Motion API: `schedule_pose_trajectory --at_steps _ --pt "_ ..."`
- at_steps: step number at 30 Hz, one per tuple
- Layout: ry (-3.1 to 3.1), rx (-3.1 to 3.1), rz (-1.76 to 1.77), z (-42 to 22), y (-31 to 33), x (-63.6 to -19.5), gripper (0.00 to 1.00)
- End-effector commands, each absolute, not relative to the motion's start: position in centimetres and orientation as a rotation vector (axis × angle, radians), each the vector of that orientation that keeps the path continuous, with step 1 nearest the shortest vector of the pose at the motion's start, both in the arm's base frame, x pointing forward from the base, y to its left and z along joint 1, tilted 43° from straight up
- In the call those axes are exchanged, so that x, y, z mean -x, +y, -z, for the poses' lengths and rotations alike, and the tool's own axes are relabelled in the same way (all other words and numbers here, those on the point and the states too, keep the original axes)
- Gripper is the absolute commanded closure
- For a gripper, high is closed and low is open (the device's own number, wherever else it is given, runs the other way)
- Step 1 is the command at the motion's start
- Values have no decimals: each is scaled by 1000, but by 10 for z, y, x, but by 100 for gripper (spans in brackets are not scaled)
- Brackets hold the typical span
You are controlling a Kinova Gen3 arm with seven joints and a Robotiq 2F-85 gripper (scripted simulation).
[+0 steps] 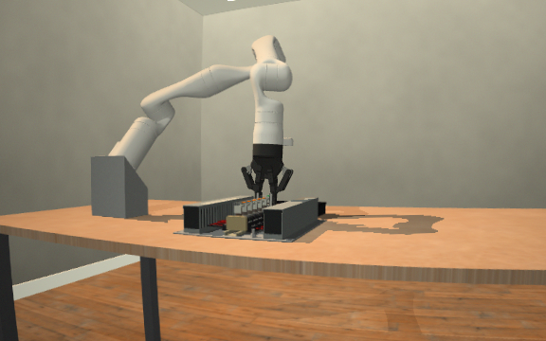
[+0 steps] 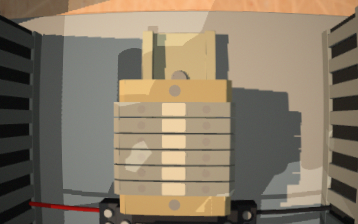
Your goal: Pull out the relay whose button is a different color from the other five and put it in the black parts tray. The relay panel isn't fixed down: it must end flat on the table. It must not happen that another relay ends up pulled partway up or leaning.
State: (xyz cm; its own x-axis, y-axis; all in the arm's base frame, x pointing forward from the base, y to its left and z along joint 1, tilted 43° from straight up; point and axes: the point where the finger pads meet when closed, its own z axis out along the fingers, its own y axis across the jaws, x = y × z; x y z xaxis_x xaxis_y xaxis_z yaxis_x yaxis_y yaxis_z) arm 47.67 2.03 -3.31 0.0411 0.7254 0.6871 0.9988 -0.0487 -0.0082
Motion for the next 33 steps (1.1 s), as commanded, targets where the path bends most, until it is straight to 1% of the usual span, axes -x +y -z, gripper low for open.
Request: schedule_pose_trajectory --at_steps 1,33 --pt "-1735 1833 726 32 19 -477 100" --pt "-1731 1864 773 32 19 -476 100"
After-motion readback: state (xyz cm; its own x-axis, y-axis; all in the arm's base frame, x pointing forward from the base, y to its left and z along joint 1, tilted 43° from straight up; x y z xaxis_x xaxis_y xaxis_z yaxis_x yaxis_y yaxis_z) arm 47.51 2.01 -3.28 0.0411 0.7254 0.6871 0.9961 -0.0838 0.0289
